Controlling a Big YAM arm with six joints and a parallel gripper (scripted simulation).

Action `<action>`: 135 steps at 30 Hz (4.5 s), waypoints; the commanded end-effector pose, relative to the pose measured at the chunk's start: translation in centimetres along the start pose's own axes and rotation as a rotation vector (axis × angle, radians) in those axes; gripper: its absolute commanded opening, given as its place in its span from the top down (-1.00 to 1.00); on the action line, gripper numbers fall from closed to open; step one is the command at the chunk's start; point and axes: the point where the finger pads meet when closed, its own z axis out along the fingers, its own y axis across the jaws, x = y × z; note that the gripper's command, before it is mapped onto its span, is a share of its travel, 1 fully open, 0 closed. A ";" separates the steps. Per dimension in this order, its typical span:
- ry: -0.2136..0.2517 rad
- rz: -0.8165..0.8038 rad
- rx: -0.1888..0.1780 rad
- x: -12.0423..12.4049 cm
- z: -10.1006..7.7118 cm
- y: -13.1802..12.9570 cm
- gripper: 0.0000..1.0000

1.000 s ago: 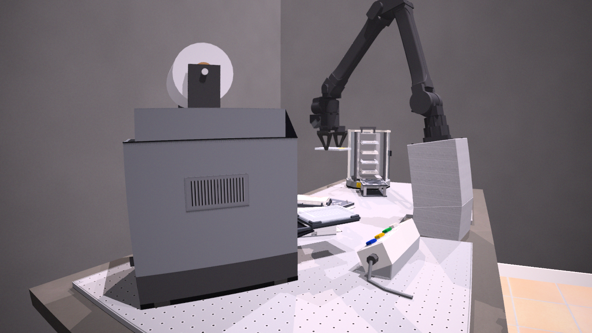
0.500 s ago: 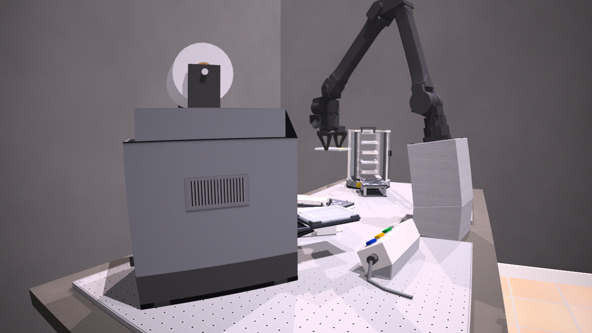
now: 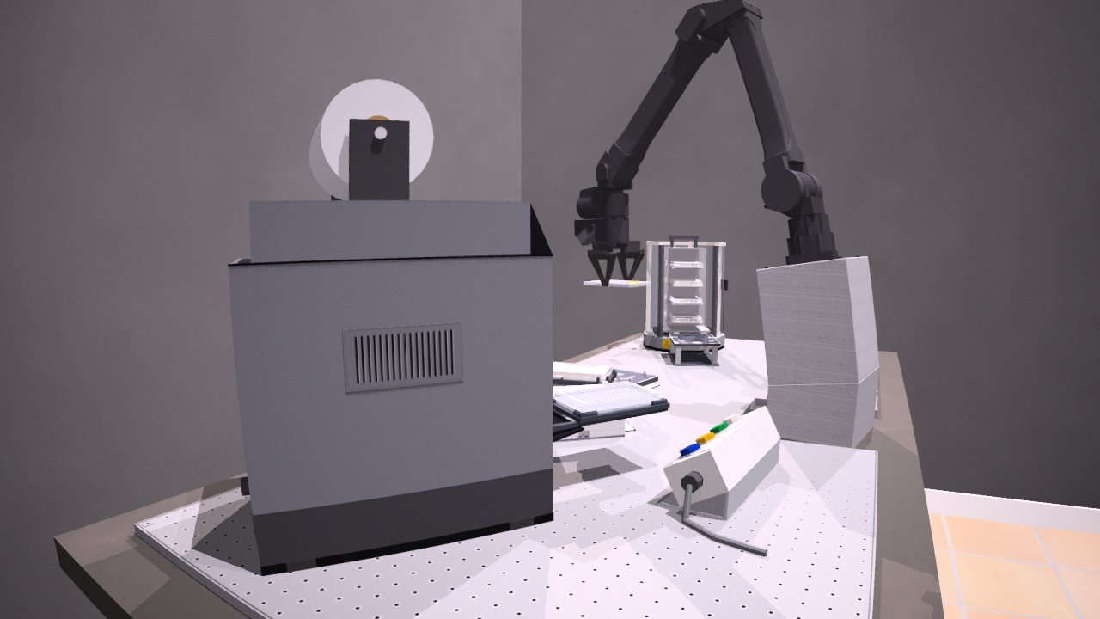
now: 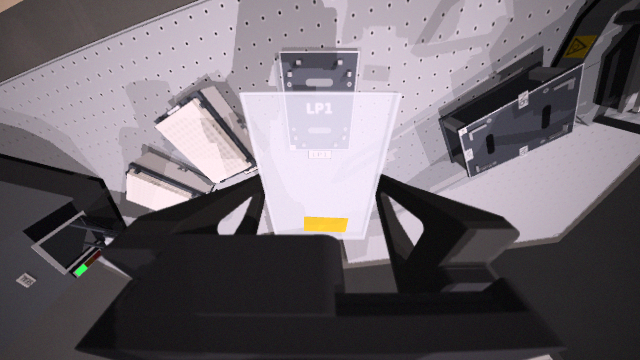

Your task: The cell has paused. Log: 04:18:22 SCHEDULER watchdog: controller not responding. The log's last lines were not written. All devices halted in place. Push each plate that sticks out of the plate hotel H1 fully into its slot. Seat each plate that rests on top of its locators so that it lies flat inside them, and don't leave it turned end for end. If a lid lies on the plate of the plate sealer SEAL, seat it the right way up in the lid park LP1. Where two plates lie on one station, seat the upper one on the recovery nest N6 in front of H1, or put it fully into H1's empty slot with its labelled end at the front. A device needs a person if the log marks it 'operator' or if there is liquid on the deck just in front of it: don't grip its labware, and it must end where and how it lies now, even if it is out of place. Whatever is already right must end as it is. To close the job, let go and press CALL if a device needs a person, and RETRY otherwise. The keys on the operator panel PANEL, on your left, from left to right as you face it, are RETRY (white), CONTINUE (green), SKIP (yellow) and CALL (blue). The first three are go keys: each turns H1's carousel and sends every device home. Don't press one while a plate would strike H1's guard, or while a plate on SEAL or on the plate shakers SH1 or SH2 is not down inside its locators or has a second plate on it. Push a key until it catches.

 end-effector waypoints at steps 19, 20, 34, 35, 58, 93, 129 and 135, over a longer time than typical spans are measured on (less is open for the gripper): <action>-0.057 -0.008 -0.001 -3.1 0.8 0.5 -0.68; -0.057 -0.008 -0.001 -3.1 0.8 0.5 -0.68; -0.013 -0.005 -0.005 -0.6 3.3 0.7 -0.68; -0.013 -0.004 -0.005 -0.6 3.4 0.7 -0.68; -0.034 -0.004 -0.003 -1.5 4.7 0.6 -0.68; -0.042 -0.004 -0.002 -2.2 7.8 0.6 -0.68; -0.041 -0.004 -0.002 -2.3 11.1 0.6 -0.68; -0.049 -0.004 -0.002 -2.7 11.5 0.6 -0.68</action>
